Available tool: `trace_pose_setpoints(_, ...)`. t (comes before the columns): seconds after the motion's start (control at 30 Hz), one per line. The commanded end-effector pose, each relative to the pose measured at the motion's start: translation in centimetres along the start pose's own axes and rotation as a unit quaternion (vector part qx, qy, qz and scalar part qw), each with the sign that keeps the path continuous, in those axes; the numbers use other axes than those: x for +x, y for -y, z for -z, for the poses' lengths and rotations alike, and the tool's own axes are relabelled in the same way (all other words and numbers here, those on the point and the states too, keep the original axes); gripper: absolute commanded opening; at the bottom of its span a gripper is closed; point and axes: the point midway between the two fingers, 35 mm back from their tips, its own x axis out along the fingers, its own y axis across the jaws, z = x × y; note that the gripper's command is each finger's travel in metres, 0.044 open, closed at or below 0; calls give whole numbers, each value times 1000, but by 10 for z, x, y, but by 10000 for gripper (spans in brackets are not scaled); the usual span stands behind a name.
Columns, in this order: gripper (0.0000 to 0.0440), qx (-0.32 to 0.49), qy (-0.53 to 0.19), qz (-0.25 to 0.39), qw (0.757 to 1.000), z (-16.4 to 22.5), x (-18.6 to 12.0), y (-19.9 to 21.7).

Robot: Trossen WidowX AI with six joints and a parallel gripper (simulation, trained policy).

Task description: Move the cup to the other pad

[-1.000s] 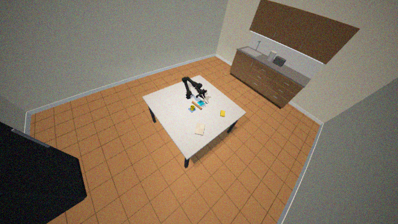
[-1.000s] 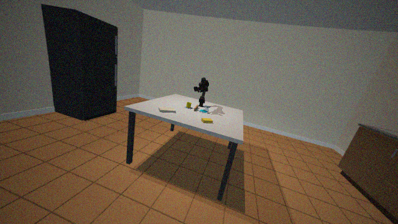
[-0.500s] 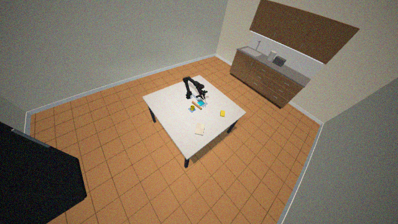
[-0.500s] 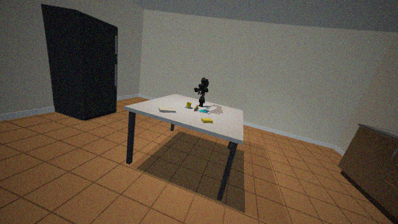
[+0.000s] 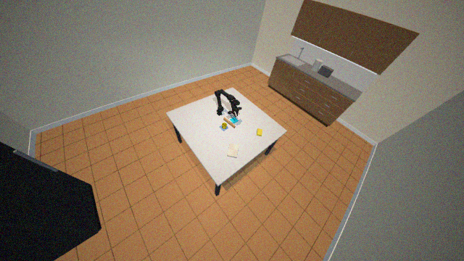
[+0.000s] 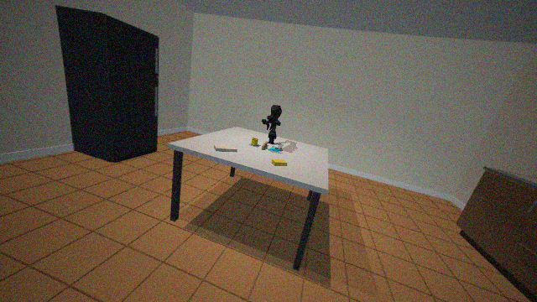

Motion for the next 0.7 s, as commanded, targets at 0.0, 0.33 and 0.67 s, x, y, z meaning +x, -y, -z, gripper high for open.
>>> trace_pose_setpoints(0.0,124,-1,-31,16,999,5,2,4)
trace_pose_setpoints(0.33,120,-14,-112,50,992,19,6,17)
trace_pose_setpoints(0.67,136,-30,-189,79,978,33,12,36)
